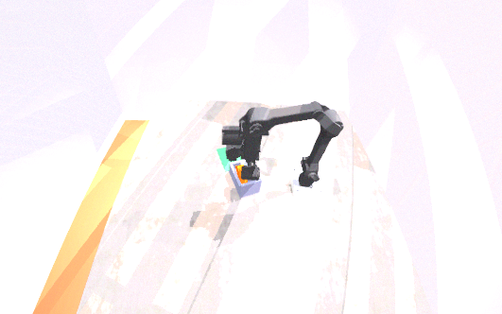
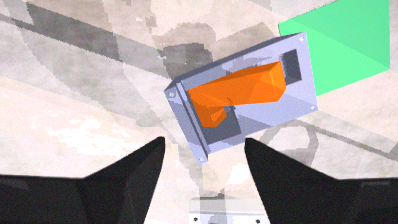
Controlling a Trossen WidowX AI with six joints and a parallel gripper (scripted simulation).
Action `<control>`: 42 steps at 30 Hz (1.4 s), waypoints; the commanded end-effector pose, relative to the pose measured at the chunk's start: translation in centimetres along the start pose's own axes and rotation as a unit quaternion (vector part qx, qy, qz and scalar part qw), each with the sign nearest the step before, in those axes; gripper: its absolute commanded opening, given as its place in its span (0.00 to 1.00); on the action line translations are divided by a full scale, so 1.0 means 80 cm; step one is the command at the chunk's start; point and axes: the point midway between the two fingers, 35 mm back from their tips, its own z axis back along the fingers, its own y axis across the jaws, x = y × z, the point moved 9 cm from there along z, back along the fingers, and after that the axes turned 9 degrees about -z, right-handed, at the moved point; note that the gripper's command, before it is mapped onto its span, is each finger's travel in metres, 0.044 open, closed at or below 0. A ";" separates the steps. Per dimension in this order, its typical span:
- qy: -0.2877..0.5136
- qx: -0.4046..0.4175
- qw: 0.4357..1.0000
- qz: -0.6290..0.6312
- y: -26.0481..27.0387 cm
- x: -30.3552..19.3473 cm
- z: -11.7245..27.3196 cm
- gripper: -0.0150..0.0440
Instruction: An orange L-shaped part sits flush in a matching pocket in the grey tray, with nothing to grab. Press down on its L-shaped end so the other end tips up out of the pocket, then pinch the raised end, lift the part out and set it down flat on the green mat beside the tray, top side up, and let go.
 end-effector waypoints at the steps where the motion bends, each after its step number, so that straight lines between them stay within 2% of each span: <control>1: -0.003 0.000 0.977 -0.213 -0.020 0.019 0.005 0.73; 6: -0.003 -0.001 0.876 -0.482 -0.050 0.040 0.006 0.73; 8: -0.003 -0.001 0.837 -0.547 -0.058 0.045 0.006 0.73; 18: -0.003 -0.001 0.832 -0.555 -0.059 0.046 0.005 0.73; 26: -0.003 -0.001 0.832 -0.555 -0.059 0.046 -0.031 0.73; 42: -0.003 -0.001 0.832 -0.555 -0.059 0.048 -0.058 0.73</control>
